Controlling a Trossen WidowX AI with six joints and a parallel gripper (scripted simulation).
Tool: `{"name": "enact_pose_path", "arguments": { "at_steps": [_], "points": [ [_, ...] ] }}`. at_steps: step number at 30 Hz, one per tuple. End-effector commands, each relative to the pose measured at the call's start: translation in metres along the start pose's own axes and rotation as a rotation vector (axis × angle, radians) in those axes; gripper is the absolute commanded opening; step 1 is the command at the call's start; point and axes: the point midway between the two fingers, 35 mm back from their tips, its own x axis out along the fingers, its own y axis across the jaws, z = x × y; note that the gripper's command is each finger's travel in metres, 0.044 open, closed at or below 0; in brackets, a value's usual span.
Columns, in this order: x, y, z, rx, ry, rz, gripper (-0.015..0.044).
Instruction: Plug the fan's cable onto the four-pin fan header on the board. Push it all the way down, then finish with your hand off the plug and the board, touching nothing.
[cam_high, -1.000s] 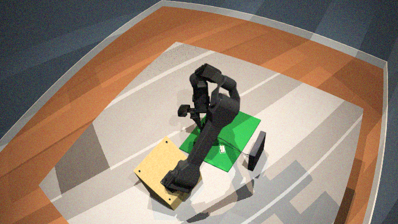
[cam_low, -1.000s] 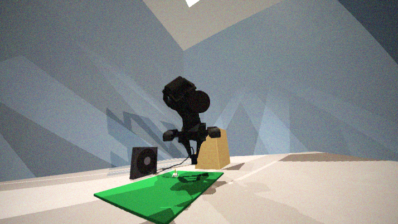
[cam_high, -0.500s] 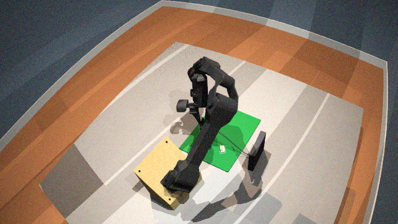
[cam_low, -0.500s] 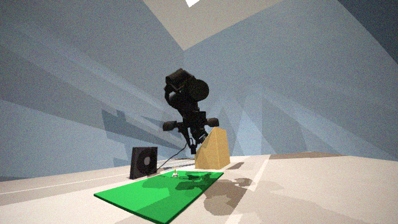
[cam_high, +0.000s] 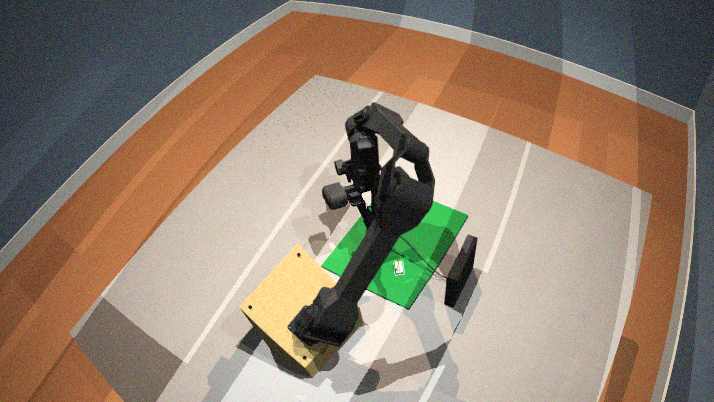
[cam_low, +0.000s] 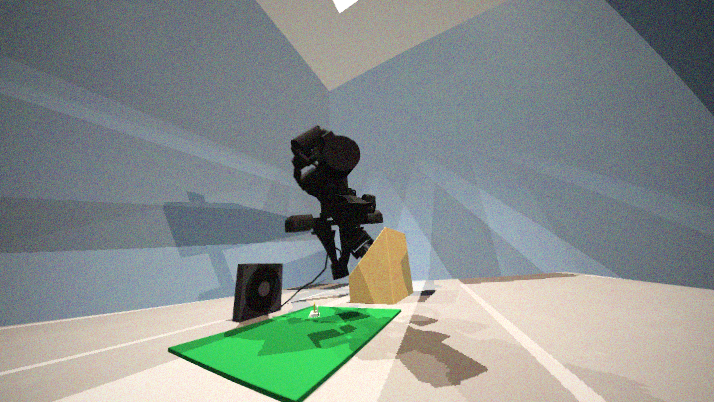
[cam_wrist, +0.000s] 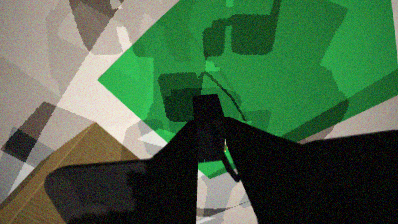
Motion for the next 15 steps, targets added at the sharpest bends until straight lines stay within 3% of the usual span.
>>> {"name": "enact_pose_path", "arguments": {
  "at_steps": [1,15],
  "points": [
    [0.000,-0.004,-0.002,-0.134,-0.021,-0.018,0.0000],
    [-0.002,-0.019,-0.002,-0.592,-0.083,-0.102,0.0000]
  ]
}}
